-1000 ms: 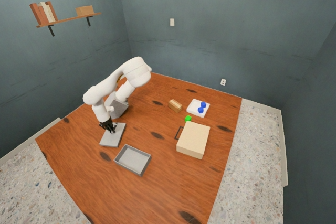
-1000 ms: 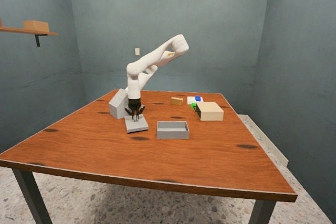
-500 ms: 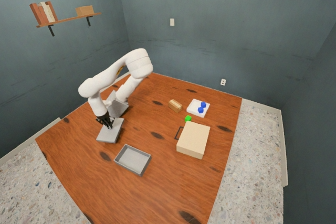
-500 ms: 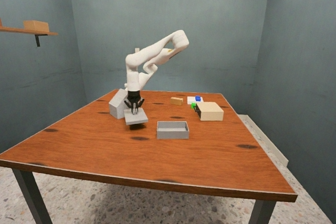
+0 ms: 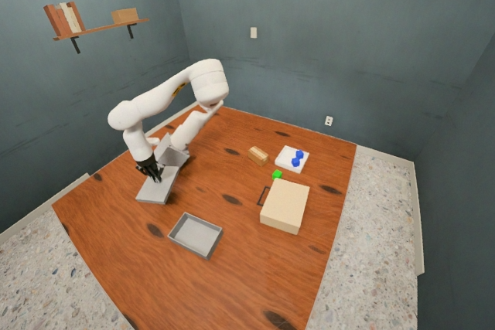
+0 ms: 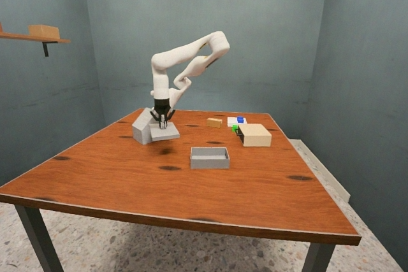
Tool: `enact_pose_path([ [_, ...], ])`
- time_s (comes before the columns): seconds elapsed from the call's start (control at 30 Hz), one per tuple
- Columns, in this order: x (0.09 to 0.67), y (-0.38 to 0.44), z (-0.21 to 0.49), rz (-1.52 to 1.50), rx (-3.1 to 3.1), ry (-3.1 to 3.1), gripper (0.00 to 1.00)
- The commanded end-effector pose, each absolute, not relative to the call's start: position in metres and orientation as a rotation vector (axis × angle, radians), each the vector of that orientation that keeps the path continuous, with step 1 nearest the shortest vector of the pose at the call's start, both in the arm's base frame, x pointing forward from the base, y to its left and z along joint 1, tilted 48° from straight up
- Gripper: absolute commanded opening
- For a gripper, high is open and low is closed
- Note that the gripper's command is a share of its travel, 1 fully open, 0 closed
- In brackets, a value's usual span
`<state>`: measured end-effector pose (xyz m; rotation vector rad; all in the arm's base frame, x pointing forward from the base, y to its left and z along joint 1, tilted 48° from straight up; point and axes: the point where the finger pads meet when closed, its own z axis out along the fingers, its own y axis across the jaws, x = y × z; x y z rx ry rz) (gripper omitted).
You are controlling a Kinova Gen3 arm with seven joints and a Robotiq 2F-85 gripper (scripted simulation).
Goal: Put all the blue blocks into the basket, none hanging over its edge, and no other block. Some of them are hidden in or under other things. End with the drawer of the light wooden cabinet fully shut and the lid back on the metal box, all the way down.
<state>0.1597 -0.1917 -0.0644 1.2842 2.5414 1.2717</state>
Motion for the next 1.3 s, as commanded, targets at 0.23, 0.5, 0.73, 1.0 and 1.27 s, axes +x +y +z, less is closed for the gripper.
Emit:
enact_pose_path([
  [0.23,0.153,-0.209,-0.049,1.263,1.287,2.535,0.1],
  [0.5,0.152,-0.211,-0.047,1.263,1.287,2.535,0.1],
  [0.73,0.155,-0.213,-0.046,1.26,1.264,2.54,0.1],
  [1.0,0.201,-0.233,-0.039,1.196,0.879,2.606,0.1],
  [1.27,0.329,-0.262,0.003,1.007,0.072,2.574,0.1],
])
